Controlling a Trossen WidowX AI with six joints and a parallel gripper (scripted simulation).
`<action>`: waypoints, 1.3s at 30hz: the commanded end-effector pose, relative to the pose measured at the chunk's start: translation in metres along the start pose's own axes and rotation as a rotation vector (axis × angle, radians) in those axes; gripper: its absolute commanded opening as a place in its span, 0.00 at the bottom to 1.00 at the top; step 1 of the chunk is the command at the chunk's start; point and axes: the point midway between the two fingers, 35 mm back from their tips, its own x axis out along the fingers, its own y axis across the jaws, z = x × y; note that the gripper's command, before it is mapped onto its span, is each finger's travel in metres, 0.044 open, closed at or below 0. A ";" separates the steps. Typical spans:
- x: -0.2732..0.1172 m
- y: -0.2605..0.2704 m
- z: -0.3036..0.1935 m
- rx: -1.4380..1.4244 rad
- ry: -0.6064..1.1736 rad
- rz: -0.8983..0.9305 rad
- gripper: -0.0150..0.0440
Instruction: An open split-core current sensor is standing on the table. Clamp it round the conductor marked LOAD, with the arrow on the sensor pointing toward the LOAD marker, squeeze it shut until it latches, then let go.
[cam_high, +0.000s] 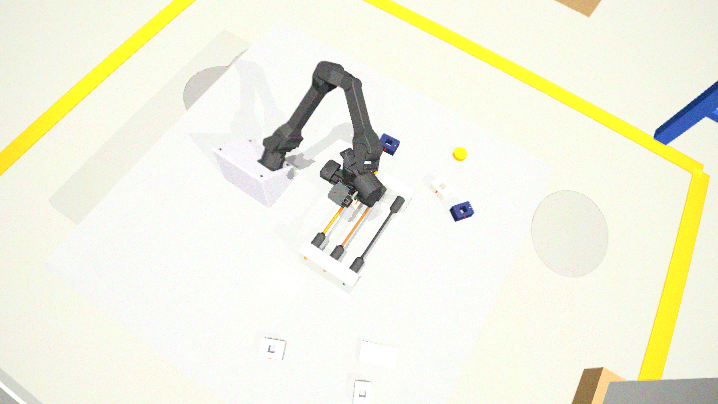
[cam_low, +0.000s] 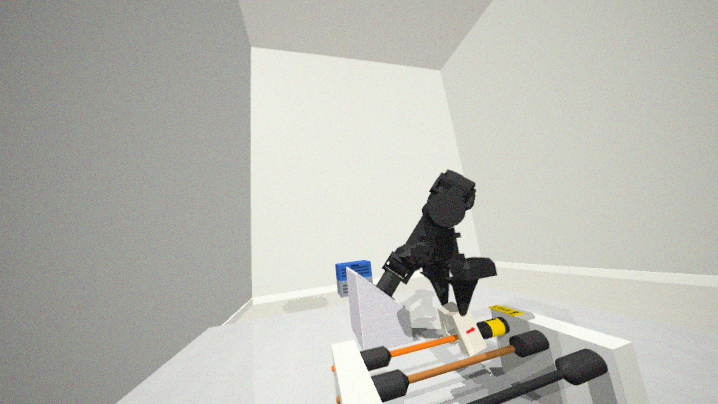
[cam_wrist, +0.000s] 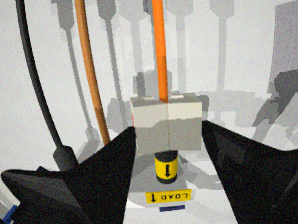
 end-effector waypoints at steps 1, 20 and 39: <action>0.008 0.000 0.000 0.003 0.003 0.002 0.25; 0.018 -0.001 -0.001 -0.001 0.002 0.000 0.25; 0.018 -0.001 -0.001 -0.001 0.002 0.000 0.25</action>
